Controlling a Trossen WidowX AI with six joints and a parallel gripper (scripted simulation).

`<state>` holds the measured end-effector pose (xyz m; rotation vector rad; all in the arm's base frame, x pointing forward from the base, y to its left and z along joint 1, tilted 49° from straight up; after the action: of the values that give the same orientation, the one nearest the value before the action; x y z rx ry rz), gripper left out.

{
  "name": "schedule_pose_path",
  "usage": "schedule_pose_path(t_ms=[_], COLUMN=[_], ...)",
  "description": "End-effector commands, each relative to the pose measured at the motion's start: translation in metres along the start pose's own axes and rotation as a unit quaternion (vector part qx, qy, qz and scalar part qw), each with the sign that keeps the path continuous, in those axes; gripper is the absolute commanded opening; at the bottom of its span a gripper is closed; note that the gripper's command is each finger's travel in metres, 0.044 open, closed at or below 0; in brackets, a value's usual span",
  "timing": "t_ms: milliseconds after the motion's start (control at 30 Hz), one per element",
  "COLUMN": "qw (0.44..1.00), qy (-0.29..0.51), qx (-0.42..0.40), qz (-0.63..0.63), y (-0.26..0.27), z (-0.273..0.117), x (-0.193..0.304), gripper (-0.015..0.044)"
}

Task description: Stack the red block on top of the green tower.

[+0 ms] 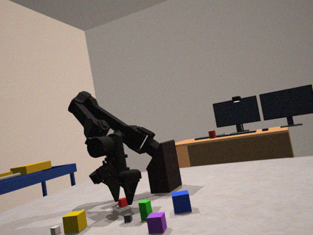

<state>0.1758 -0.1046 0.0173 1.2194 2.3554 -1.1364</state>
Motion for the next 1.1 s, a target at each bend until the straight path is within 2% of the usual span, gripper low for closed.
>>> schedule_pose_path(t_ms=[0,200,633,900,967,1067], qw=[1.0,1.0,1.0,1.0,1.0,1.0], qy=[-0.002,0.0,0.0,0.0,0.0,0.0], qx=[0.002,0.0,0.0,0.0,0.0,0.0], qz=[-0.002,-0.001,-0.001,-0.001,-0.001,-0.001], y=[-0.0007,-0.0009,-0.0009,-0.0009,-0.0006,0.0], z=[0.0007,0.0005,0.0005,0.0005,-0.0012,-0.0082], x=[0.0002,-0.0001,-0.0001,-0.0001,-0.0001,-0.0001], gripper=[0.044,0.044,0.0099,0.0045,0.0,0.0])
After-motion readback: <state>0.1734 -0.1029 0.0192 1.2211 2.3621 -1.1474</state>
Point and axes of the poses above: the point midway between the two fingers, 35 mm back from their tips, its own z axis out along the fingers, its own y axis across the jaws, x = y × z, the point moved 4 cm from there along -z, back along the fingers, and after that the axes turned 15 degrees about z, right-handed, at the moved point
